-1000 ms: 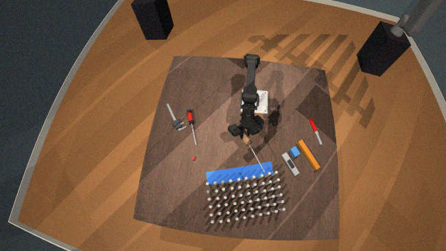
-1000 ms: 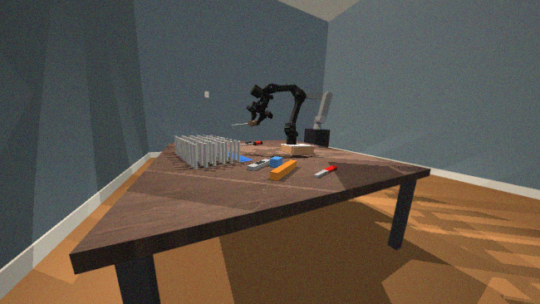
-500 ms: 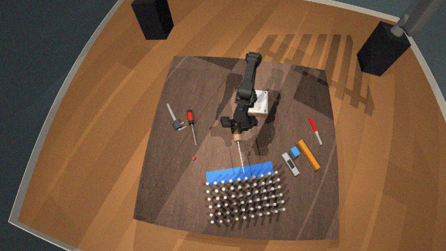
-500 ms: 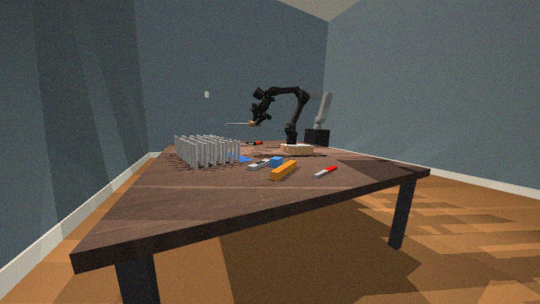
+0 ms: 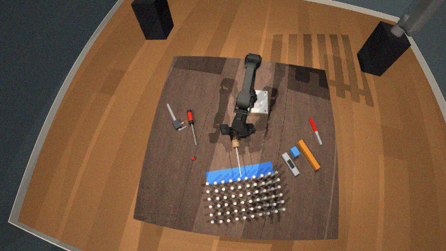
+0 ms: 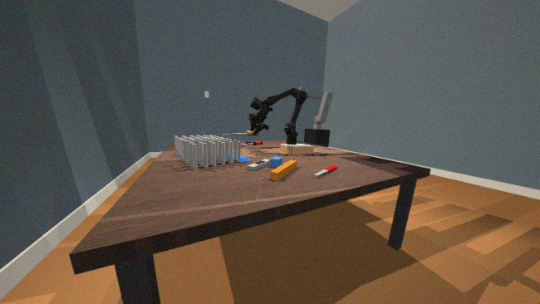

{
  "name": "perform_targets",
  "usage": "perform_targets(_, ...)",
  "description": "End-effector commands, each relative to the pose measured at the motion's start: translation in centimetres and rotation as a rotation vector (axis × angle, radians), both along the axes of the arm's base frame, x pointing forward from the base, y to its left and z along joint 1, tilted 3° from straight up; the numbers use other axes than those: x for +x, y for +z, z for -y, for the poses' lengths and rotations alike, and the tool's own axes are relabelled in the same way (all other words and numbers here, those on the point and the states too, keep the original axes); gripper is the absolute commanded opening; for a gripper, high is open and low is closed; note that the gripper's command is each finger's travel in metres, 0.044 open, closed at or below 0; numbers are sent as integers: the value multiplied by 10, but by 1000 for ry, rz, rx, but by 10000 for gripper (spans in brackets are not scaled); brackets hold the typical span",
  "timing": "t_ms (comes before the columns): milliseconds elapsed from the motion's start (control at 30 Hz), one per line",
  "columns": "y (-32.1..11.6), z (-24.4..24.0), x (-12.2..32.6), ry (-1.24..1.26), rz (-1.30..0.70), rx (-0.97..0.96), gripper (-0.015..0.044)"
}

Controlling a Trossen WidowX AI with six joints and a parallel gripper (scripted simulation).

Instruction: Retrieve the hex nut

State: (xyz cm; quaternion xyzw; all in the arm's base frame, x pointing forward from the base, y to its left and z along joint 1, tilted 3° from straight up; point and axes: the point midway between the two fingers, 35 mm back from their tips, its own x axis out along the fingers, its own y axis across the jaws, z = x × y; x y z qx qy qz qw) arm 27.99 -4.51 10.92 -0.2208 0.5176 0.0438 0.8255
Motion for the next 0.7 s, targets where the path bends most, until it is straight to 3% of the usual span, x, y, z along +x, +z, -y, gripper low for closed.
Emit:
perform_targets(0, -19, 1, 1, 5, 4, 0, 0)
perform_targets(467, -85, 2, -13, 7, 4, -1, 0)
perform_targets(667, -91, 2, -15, 7, 5, -1, 0)
